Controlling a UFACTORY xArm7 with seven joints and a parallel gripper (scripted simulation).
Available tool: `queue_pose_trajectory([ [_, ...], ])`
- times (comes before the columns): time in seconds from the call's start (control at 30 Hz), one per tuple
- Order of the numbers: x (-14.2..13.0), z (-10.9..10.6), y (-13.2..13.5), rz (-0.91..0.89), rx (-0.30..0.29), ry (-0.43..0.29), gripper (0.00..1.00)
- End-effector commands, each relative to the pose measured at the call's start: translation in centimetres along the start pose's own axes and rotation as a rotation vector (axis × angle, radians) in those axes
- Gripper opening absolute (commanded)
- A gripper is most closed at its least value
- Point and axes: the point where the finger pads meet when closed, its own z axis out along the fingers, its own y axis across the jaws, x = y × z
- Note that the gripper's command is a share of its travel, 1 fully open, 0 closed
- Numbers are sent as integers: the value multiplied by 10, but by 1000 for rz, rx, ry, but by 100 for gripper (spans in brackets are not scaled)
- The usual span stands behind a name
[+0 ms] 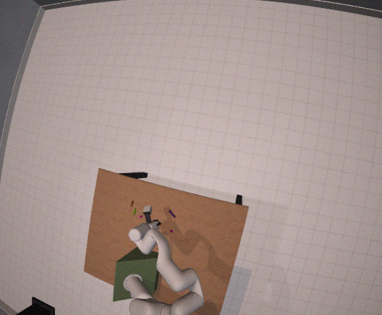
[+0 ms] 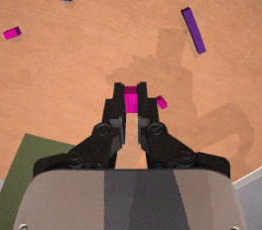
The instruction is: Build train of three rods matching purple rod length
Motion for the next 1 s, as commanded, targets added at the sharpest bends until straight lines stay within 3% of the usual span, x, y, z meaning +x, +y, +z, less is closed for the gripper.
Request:
queue_pose_trajectory([
  [0.0, 5, -2, 5, -167, 9, -2, 4],
  [0.47, 11, -2, 18, -525, 9, -1, 4],
  [0.97, 12, -2, 19, -545, 9, -1, 4],
])
